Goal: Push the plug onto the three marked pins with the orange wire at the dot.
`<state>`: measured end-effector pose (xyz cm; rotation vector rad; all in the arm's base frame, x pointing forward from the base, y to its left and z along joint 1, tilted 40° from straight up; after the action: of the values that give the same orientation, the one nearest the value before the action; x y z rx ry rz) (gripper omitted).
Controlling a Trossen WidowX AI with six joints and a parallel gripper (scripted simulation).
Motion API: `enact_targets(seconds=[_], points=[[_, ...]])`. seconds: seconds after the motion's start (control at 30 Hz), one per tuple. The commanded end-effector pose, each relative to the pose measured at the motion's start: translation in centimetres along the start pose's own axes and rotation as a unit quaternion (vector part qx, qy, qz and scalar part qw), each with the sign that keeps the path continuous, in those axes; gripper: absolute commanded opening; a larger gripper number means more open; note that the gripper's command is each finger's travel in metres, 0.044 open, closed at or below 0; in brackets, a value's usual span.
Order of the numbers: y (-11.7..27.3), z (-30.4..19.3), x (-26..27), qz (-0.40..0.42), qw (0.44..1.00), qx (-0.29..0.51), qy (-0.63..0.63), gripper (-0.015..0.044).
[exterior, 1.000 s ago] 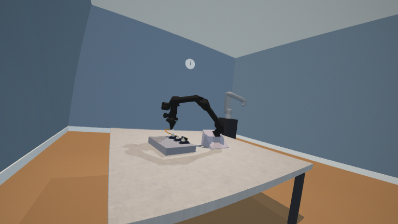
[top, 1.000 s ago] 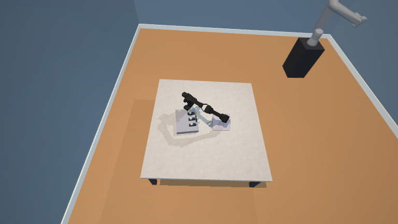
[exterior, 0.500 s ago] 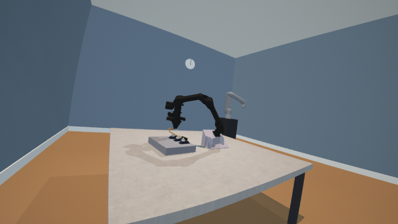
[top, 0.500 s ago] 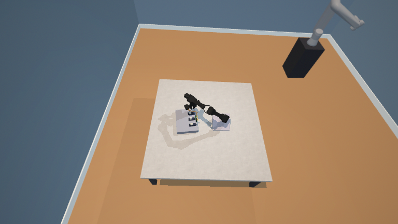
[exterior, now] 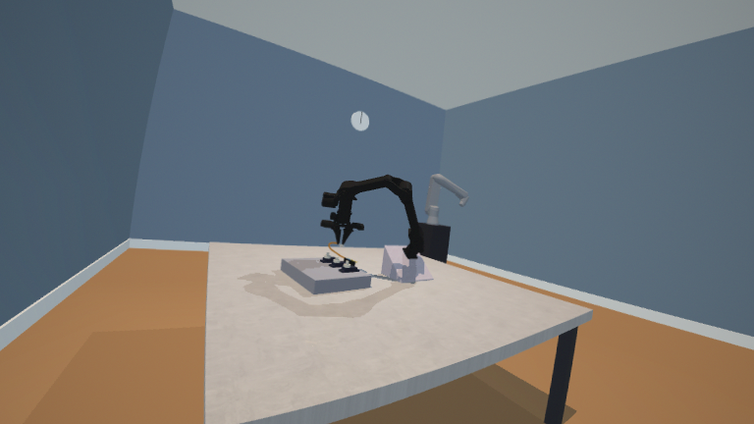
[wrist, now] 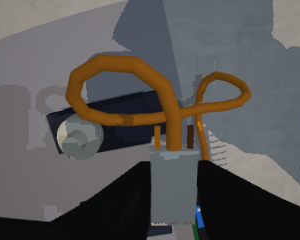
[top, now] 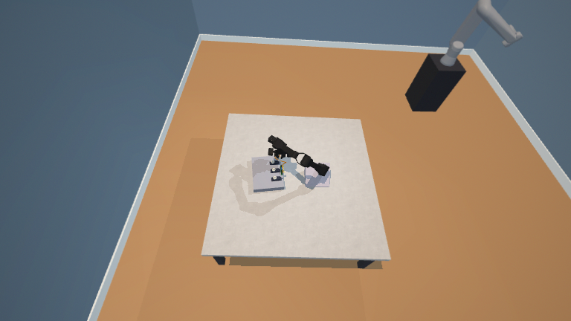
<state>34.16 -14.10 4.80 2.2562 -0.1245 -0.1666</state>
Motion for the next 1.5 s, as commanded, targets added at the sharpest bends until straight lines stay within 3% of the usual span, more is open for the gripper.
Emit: enact_targets(seconds=[0.0, 0.57, 1.13, 1.47], points=[[-0.1, -0.4, -1.1, -0.002, 0.997, -0.002, -0.074, 0.0], [-0.5, -2.1, -5.5, -0.003, 0.932, -0.002, -0.362, 0.0], [-1.5, -3.6, -10.3, -0.003, 0.786, -0.004, -0.618, 0.0], [-4.7, -3.7, -10.7, -0.004, 0.771, -0.003, -0.637, 0.0]])
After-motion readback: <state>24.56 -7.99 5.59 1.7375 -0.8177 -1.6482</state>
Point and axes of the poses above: the point midway between the two fingers, 35 mm back from their tips, its own y axis back along the fingers, its own x axis across the jaws, z = x × y, the point moved 6 cm from there along y, back along the fingers, and after that the axes turned 5 degrees about -y, right-handed, at the moved point
